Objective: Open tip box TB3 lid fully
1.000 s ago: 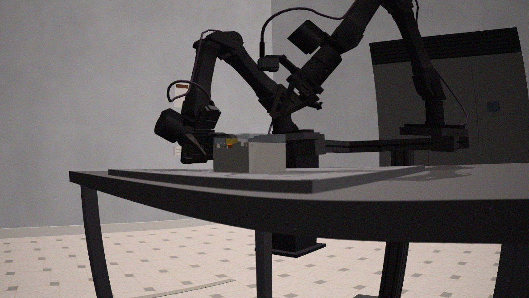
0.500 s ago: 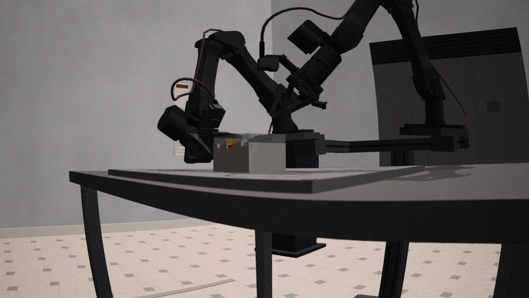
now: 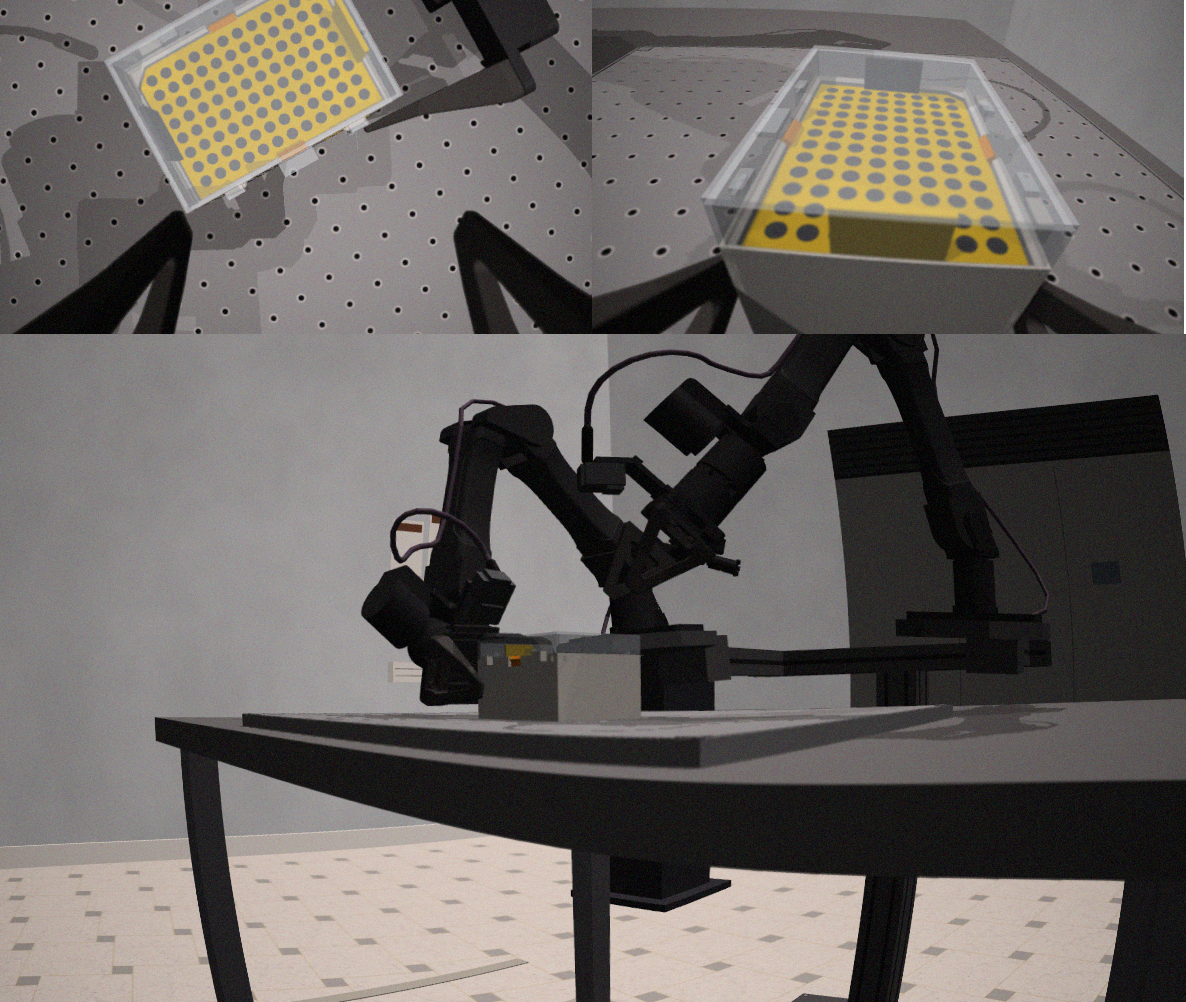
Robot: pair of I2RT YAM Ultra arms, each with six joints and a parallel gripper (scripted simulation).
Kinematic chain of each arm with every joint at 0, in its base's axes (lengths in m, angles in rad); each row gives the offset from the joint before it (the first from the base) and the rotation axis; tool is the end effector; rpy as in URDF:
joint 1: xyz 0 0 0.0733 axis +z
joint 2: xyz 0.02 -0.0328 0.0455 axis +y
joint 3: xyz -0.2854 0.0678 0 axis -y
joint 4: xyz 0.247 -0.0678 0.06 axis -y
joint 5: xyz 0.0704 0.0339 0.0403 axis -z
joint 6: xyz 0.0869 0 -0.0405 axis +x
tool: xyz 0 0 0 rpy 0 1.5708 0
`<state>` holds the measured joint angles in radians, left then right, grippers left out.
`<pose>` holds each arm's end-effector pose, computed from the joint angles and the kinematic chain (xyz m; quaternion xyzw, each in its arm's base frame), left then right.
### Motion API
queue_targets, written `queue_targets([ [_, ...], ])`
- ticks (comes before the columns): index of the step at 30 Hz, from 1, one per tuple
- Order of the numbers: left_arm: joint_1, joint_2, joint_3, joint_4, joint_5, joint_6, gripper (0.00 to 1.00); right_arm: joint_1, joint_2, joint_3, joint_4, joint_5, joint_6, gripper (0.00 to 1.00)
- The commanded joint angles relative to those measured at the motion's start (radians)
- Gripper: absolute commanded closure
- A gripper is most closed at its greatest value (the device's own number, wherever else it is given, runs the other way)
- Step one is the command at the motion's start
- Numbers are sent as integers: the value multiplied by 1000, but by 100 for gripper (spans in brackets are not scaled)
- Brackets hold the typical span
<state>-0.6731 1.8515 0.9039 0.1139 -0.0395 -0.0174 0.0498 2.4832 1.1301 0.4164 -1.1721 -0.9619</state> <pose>0.3136 -0.2442 0.1109 0.2936 0.8853 -0.1046 0.3452 0.4146 0.1020 -0.0188 -0.5344 0.6089 0.3574 0.4646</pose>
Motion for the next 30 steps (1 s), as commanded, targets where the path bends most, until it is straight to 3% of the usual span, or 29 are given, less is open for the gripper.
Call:
queue_targets([
  [1, -14, -9, 0, 19, -7, -7, 0, 17, 11, 26, 47, -3, 37, 0],
  [10, -14, -9, 0, 19, -7, -7, 0, 12, 13, 24, 56, -2, 43, 0],
  [22, -8, -9, 4, 19, -7, -7, 0, 11, 4, 13, 46, -2, 38, 17],
  [24, -8, -9, 4, 19, -7, -7, 0, 10, 2, 9, 56, -3, 36, 40],
  [26, -8, -9, 4, 19, -7, -7, 0, 10, 2, 9, 56, -3, 36, 40],
  [28, -8, -9, 4, 19, -7, -7, 0, 10, 2, 9, 55, -3, 36, 62],
  [30, -8, -9, 4, 19, -7, -7, 0, 10, 2, 9, 55, -3, 36, 40],
])
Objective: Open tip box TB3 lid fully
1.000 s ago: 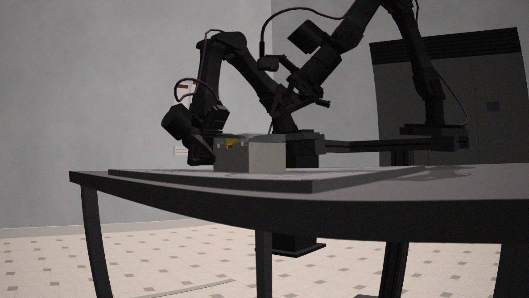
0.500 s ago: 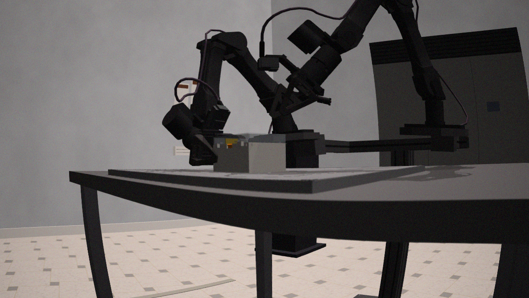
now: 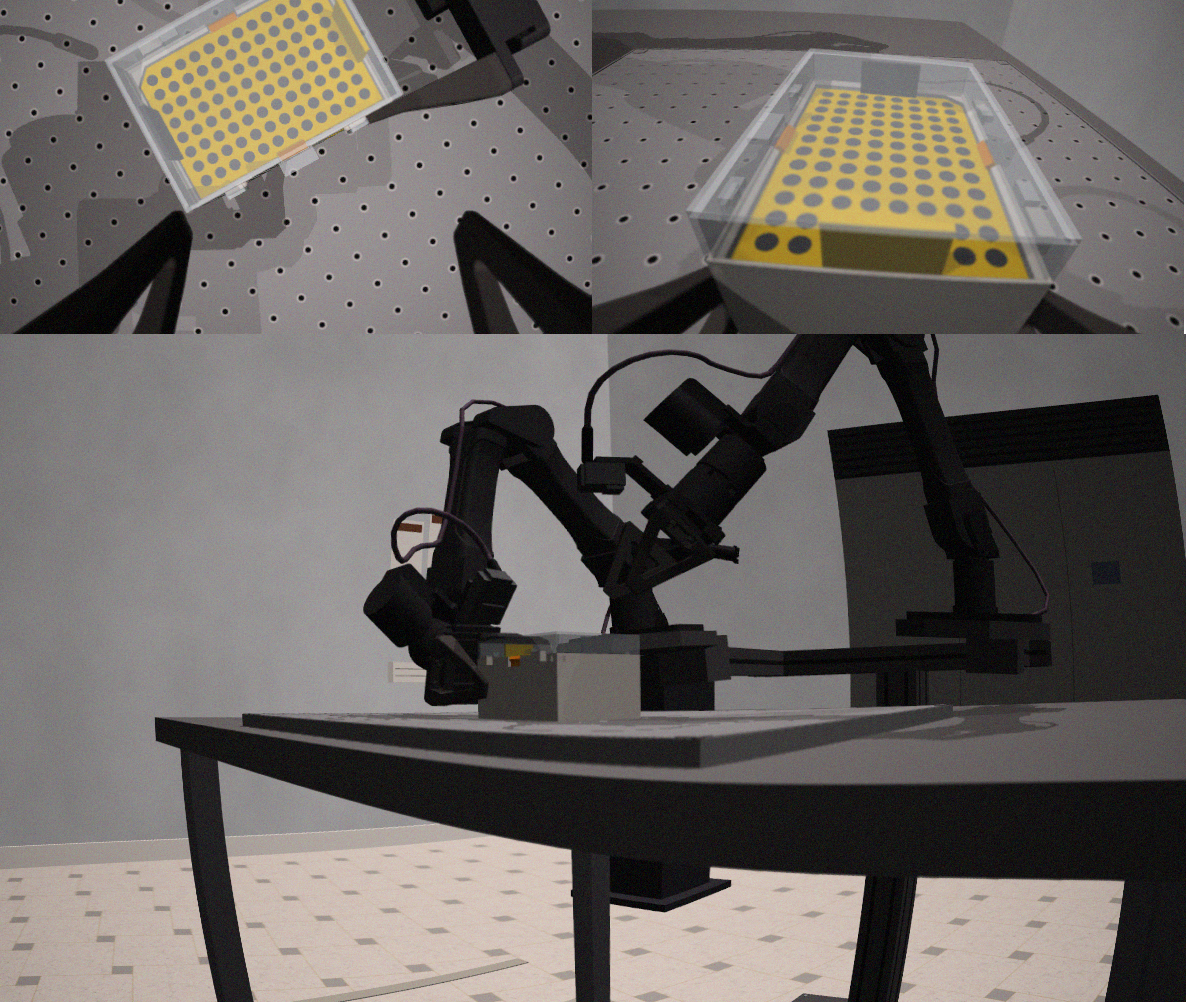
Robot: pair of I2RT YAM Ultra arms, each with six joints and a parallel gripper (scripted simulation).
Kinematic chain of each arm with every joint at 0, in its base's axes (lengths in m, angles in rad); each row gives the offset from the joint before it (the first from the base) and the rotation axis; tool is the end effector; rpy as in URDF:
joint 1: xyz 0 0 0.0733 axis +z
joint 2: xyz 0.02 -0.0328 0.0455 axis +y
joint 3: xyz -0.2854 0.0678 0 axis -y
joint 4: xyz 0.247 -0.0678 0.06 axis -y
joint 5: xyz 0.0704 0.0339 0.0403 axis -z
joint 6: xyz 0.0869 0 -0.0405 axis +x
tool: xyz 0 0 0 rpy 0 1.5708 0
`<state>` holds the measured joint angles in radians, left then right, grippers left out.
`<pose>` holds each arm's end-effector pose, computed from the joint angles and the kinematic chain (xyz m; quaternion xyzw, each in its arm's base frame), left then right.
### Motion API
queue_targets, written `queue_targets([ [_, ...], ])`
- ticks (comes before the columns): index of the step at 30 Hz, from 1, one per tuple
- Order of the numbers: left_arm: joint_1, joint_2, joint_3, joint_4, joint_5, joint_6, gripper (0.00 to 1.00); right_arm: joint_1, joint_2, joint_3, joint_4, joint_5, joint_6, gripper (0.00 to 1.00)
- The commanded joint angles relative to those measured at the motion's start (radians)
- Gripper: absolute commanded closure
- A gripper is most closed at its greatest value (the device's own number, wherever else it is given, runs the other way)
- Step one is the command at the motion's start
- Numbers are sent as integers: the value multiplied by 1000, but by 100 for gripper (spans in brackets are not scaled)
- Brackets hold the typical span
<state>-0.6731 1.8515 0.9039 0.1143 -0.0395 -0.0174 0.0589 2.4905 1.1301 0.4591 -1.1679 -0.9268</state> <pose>0.3136 -0.2443 0.1110 0.2936 0.8852 -0.1046 0.3453 0.4165 0.1057 -0.0193 -0.5324 0.6085 0.3572 0.4676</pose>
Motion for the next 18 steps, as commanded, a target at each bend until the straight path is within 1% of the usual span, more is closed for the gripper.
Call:
queue_targets([
  [1, -7, -11, 4, 38, -18, -15, 11, 1, -5, 9, 12, -7, 1, 28],
  [2, -14, -7, 4, 59, -30, -18, 23, 1, -5, 9, 12, -7, 1, 17],
  [5, -19, 12, -8, 152, -82, -31, 57, 1, -5, 9, 5, -7, 1, 16],
  [7, -27, 28, -12, 238, -132, -45, 57, 1, -5, 9, 5, -7, 1, 16],
  [11, -54, 100, -24, 427, -243, -78, 57, 1, -5, 9, 5, -7, 1, 16],
  [13, -54, 100, -24, 427, -243, -78, 57, 1, -5, 9, 5, -7, 1, 16],
  [14, -65, 133, -31, 513, -286, -83, 57, 1, -5, 9, 5, -7, 1, 16],
  [18, -99, 219, -56, 712, -399, -120, 57, 1, -5, 9, 5, -7, 1, 16],
])
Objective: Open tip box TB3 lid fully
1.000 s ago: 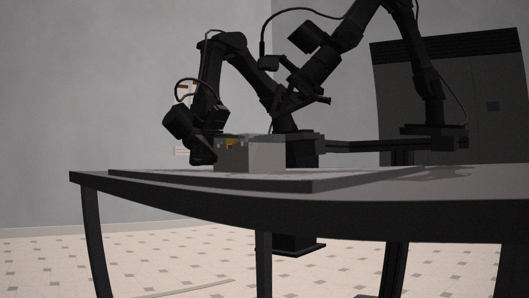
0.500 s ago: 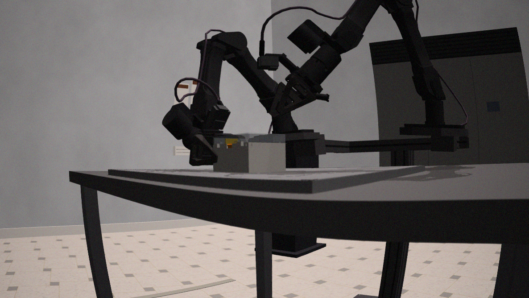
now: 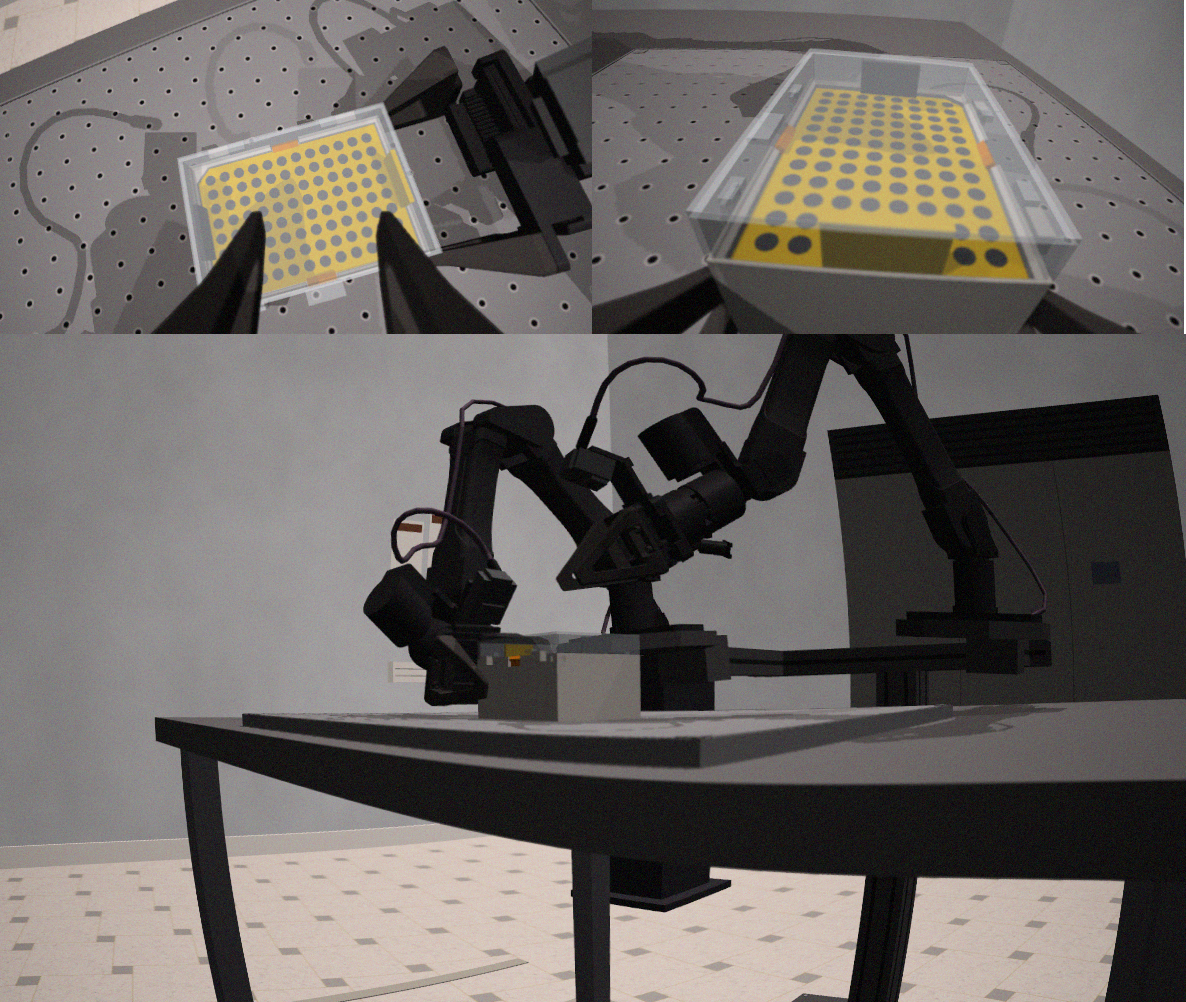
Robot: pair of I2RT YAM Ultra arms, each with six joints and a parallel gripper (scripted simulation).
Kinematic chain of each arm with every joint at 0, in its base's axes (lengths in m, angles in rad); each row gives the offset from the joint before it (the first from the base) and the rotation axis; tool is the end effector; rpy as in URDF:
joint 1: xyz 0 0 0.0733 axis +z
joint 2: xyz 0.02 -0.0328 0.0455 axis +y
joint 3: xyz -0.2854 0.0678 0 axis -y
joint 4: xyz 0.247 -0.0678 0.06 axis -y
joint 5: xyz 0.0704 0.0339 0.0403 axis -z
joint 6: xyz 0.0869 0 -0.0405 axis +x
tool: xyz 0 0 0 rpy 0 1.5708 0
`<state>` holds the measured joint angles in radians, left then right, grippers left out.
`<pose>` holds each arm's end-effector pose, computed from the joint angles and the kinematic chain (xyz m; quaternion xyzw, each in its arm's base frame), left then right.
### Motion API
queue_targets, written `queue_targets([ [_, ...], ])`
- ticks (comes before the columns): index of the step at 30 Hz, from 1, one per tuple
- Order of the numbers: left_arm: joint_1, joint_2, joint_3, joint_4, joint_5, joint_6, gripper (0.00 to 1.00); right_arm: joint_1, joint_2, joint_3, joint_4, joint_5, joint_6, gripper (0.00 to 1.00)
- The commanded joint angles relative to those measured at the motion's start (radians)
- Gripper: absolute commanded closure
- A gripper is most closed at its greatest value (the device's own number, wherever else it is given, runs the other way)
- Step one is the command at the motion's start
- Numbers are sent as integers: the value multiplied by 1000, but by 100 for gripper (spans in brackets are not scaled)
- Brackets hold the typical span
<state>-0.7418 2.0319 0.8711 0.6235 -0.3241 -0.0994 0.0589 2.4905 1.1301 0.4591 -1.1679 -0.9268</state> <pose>0.3376 -0.2704 0.0934 0.1953 0.8393 -0.0710 0.5024 0.4165 0.1057 -0.0193 -0.5324 0.6085 0.3572 0.4676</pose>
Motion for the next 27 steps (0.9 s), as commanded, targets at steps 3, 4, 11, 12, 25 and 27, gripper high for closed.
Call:
queue_targets([
  [3, -56, 104, -43, 353, -198, -62, 57, 1, -5, 9, 5, -7, 1, 16],
  [4, -63, 124, -47, 394, -222, -62, 57, 1, -5, 9, 5, -7, 1, 16],
  [11, -100, 232, -58, 623, -351, -95, 57, 1, -5, 9, 5, -7, 1, 16],
  [12, -100, 232, -58, 623, -351, -95, 57, 1, -5, 9, 5, -7, 1, 16],
  [25, -206, 505, -89, 923, -490, -8, 57, 1, -5, 9, 5, -7, 1, 16],
  [27, -210, 522, -95, 931, -492, -5, 57, 1, -5, 9, 5, -7, 1, 16],
])
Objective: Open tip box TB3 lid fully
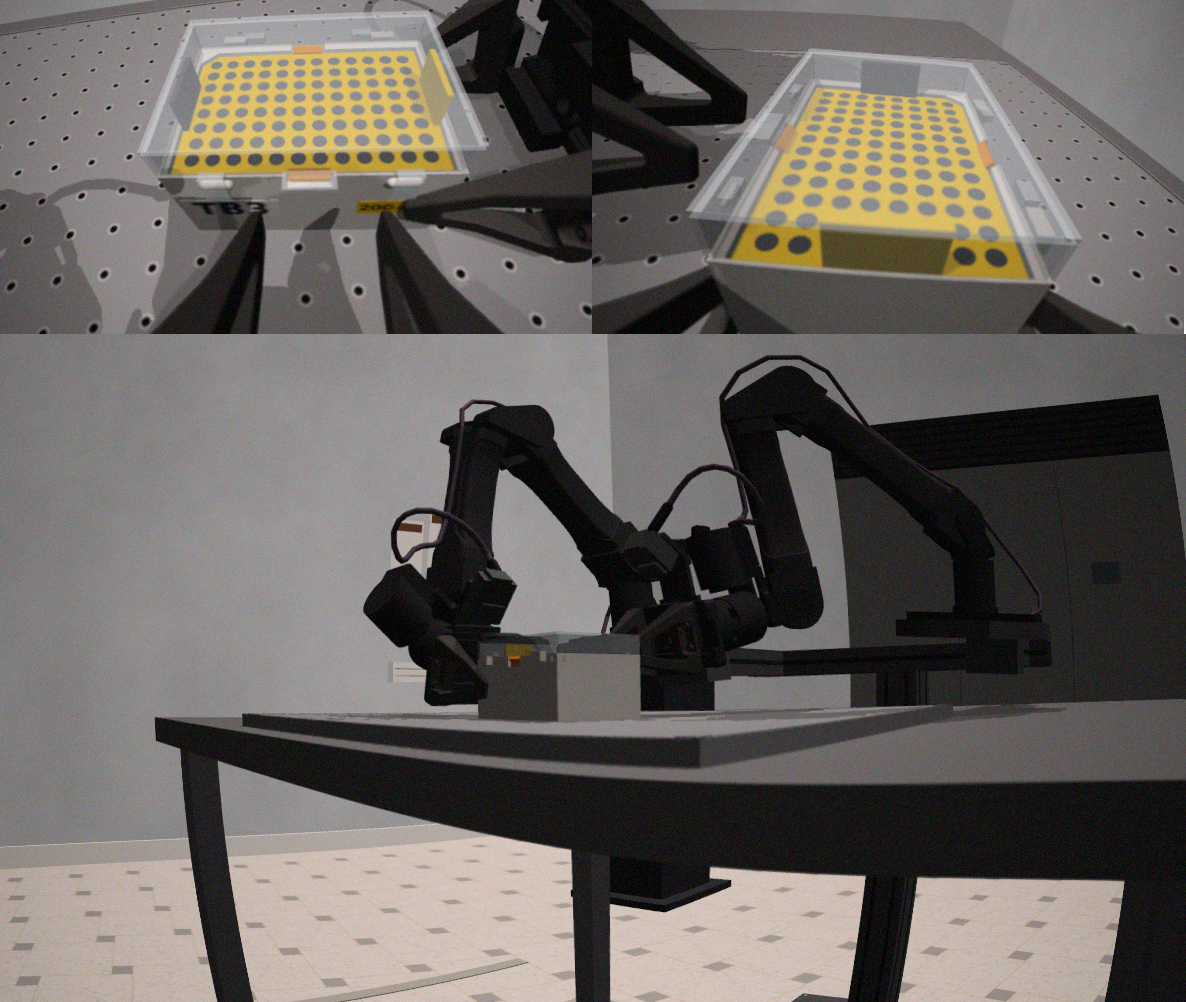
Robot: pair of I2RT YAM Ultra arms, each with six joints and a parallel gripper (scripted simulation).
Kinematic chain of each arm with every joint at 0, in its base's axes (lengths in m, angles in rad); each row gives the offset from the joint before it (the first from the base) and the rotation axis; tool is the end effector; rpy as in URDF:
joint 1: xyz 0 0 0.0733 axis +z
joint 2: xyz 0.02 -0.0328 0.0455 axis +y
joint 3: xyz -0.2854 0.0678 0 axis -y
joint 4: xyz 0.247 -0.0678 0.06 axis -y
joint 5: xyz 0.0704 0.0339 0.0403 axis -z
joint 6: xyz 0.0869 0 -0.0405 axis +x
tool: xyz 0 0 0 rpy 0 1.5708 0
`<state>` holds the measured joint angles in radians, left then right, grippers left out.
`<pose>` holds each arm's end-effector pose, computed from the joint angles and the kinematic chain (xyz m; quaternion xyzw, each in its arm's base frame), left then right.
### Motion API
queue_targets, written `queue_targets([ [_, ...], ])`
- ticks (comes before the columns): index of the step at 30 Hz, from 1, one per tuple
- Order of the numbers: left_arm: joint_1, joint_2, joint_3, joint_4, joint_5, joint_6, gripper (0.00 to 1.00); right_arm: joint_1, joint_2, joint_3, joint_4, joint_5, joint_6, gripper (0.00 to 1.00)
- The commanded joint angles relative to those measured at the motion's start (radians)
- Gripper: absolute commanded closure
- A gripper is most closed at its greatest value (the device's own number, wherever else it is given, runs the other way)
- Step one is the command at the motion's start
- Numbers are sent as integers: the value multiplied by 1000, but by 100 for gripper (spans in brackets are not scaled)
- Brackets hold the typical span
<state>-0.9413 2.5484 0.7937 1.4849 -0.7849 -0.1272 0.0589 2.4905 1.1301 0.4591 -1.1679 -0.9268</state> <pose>0.2846 -0.2845 -0.0108 0.0784 0.7669 -0.0230 0.6365 0.4165 0.1057 -0.0193 -0.5324 0.6085 0.3572 0.4676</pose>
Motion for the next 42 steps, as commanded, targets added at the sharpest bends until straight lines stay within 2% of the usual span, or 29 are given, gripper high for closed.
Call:
queue_targets([
  [1, -11, 5, -17, 70, -31, 22, 57, 1, -5, 9, 5, -7, 1, 16],
  [24, 50, 5, 69, -4, 37, 43, 57, 1, -5, 9, 5, -7, 1, 16],
  [33, 48, 6, 71, 1, 32, 40, 57, 1, -5, 9, 5, -7, 1, 16],
  [34, 48, 6, 71, 1, 32, 40, 66, 1, -5, 9, 5, -7, 1, 16],
  [38, 48, 6, 71, 1, 32, 40, 66, 1, -5, 9, 5, -7, 1, 16],
  [39, 44, 6, 61, 6, 29, 35, 70, 1, -5, 9, 5, -7, 1, 16],
  [41, 44, 6, 61, 6, 29, 35, 70, 1, -5, 9, 5, -7, 1, 16],
  [42, 46, 6, 57, 19, 29, 39, 74, 1, -5, 9, 5, -7, 1, 16],
])
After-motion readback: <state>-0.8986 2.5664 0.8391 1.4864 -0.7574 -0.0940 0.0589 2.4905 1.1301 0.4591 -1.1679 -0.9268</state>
